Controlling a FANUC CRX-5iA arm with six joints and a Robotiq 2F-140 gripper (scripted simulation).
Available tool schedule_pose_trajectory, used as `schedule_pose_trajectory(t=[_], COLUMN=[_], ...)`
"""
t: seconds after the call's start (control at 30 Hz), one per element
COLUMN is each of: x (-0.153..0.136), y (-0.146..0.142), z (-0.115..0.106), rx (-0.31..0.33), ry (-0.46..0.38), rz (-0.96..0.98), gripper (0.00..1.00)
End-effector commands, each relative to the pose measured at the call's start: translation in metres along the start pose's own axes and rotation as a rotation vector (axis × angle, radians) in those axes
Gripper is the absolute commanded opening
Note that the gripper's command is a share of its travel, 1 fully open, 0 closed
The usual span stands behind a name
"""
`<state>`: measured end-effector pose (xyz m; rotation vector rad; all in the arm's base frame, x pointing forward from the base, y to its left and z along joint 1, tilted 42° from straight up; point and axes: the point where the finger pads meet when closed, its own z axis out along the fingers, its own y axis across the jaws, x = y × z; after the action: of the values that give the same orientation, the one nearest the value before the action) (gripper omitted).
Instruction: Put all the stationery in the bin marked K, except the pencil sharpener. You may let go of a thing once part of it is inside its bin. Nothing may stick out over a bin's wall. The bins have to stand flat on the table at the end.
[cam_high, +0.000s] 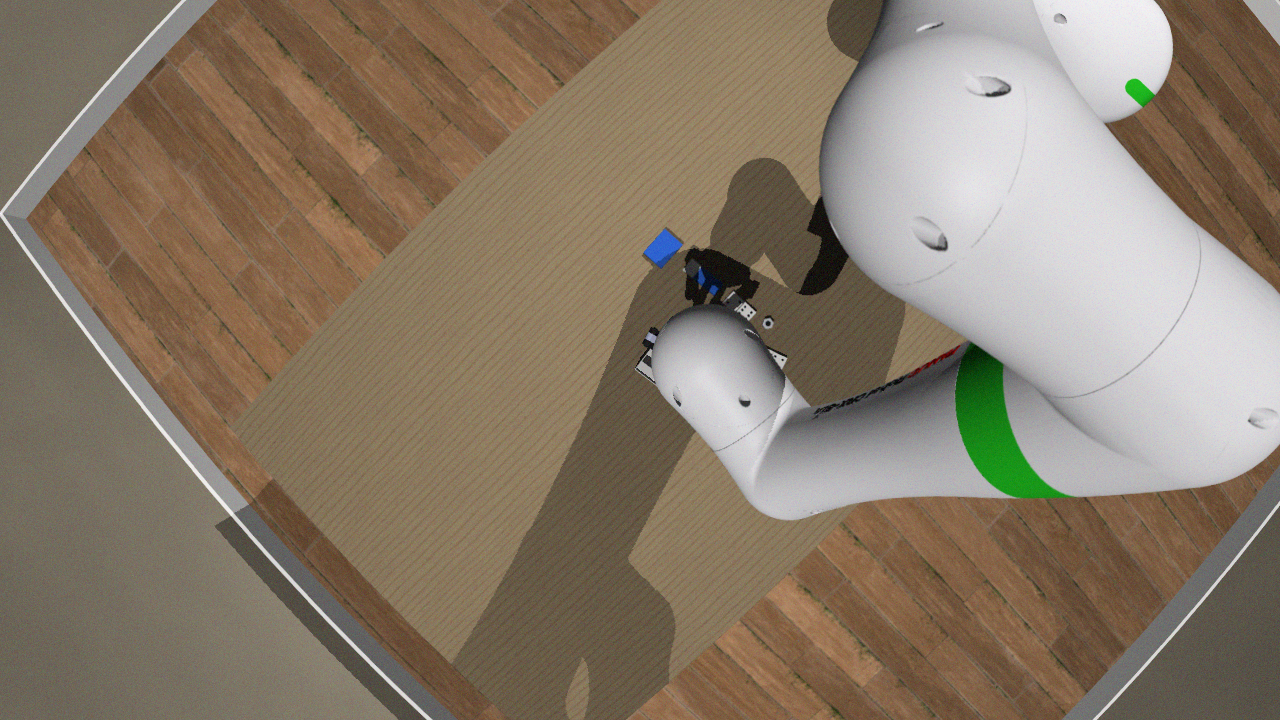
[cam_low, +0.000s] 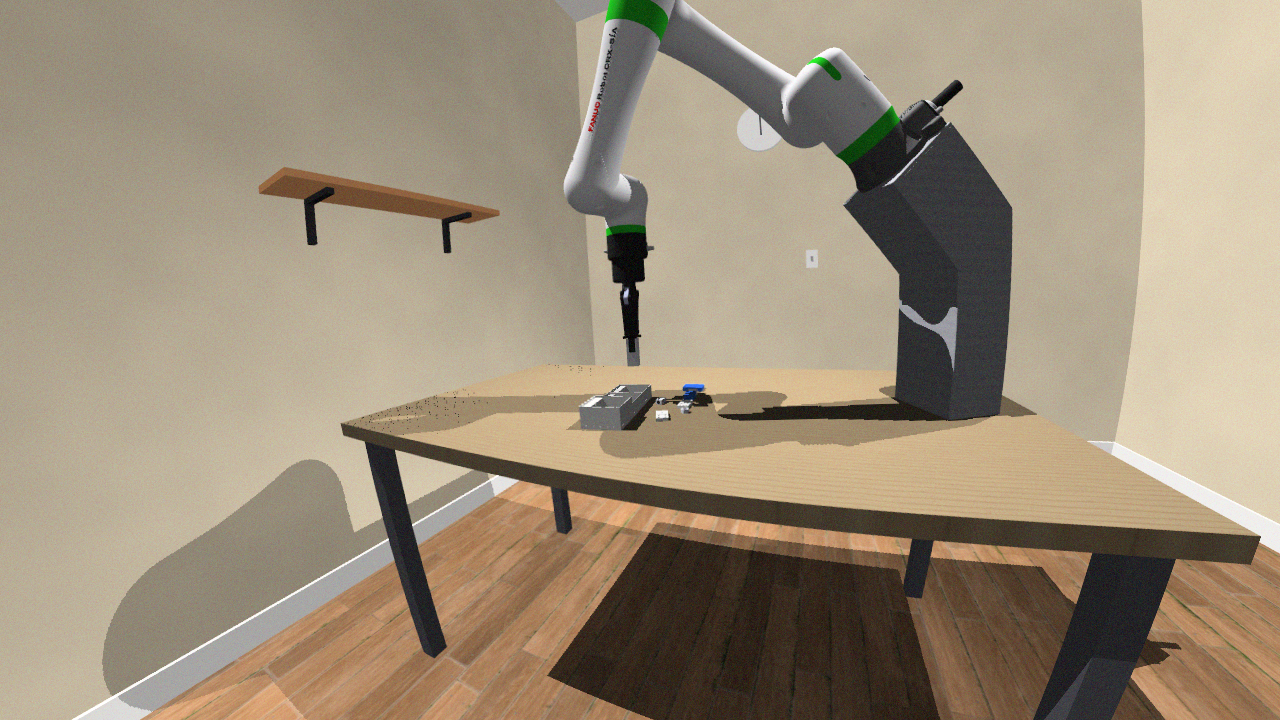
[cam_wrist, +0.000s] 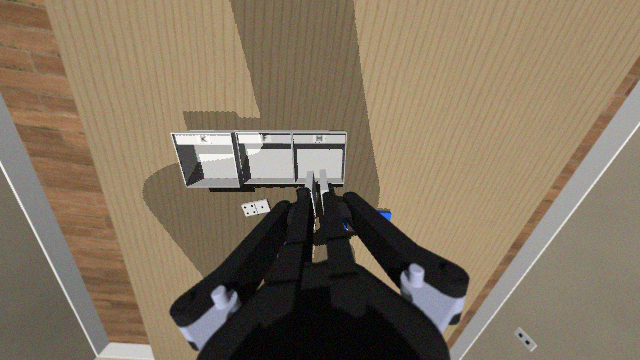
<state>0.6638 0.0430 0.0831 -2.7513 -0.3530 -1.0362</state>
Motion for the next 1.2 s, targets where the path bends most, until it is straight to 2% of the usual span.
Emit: schedule_pose_trajectory(t=[0.0, 0.27, 0.97, 1.17], x=[0.013, 0.013, 0.013, 0.013], y=[0.002, 0.002, 0.002, 0.002], z=[0.013, 0.021, 0.071, 0.072], rx=[0.004, 0.004, 0.004, 0.004], ry=[-0.001, -0.001, -0.001, -0.001], rz=[0.0, 0.0, 0.0, 0.0], gripper=[0.05, 0.05, 0.05, 0.05])
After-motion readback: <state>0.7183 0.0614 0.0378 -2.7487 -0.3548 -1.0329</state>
